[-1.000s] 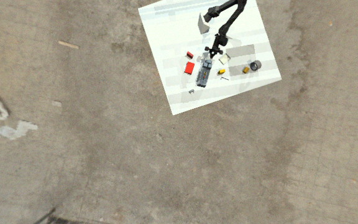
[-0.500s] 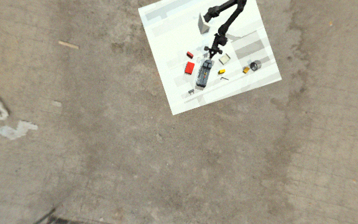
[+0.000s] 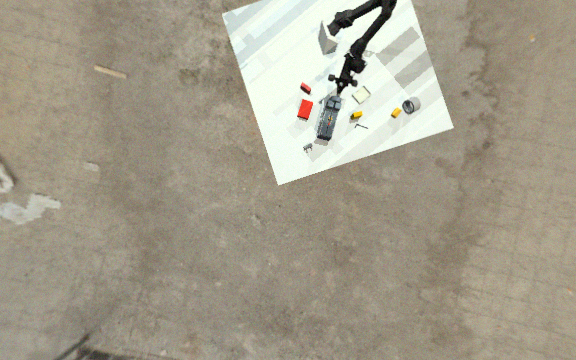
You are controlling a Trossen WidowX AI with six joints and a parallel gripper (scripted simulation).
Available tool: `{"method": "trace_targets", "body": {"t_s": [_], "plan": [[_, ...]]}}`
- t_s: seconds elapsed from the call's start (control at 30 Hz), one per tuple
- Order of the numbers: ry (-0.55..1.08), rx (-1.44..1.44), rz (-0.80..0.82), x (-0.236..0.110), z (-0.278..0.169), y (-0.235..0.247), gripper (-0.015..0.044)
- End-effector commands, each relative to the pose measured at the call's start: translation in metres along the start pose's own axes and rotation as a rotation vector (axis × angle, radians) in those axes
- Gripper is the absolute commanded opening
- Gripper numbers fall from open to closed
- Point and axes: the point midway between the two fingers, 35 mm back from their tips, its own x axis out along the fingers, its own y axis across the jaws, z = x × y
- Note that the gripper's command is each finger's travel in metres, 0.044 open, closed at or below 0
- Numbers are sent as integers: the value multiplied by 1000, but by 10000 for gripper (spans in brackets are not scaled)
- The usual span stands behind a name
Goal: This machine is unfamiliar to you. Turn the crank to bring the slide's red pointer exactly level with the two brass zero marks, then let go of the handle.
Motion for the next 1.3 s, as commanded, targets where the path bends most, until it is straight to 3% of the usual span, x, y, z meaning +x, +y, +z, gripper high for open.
{"method": "trace_targets", "body": {"t_s": [0.0,1.27], "plan": [[-7,11,-19,-2,1,-9,0],[-7,11,-19,0,0,-14,0]]}}
